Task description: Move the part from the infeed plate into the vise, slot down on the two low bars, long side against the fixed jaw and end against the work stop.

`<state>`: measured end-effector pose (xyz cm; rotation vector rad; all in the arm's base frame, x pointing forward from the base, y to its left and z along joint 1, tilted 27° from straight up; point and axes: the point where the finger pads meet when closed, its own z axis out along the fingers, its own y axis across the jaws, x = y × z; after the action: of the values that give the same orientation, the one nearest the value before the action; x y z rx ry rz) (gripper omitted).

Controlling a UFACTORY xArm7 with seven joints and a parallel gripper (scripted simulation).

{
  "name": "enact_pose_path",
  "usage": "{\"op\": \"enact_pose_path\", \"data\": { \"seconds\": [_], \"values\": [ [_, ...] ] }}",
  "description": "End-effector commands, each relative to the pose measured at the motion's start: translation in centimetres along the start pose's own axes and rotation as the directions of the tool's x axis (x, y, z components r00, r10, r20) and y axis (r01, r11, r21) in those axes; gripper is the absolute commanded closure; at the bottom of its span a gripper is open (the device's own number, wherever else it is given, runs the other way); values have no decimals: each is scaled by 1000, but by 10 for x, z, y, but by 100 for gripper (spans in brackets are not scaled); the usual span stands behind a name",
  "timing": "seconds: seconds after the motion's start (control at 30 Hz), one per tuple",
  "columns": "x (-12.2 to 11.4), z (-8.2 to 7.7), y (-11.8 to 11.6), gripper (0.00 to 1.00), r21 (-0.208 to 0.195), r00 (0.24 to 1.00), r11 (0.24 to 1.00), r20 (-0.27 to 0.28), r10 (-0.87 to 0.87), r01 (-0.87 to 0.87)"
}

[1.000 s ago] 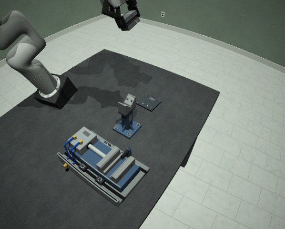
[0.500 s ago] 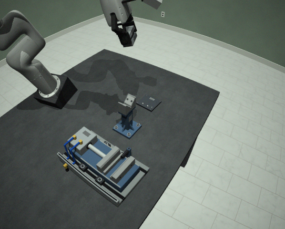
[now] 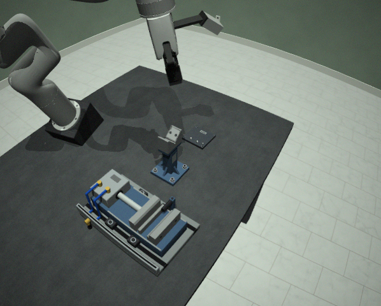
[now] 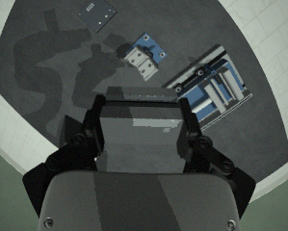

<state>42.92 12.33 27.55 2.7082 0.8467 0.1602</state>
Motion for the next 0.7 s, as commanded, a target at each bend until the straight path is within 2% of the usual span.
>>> {"op": "enact_pose_path", "data": {
  "seconds": [0.0, 0.4, 0.47, 0.67],
  "values": [
    [0, 14, 0, 100, 0, 995, 995, 20, -100, 100],
    [-9, 59, -3, 100, 20, 927, 932, 103, -362, 362],
    [-9, 59, -3, 100, 20, 927, 932, 103, -362, 362],
    [-14, 78, -5, 100, 36, 875, 885, 136, -464, 464]
  ]
}}
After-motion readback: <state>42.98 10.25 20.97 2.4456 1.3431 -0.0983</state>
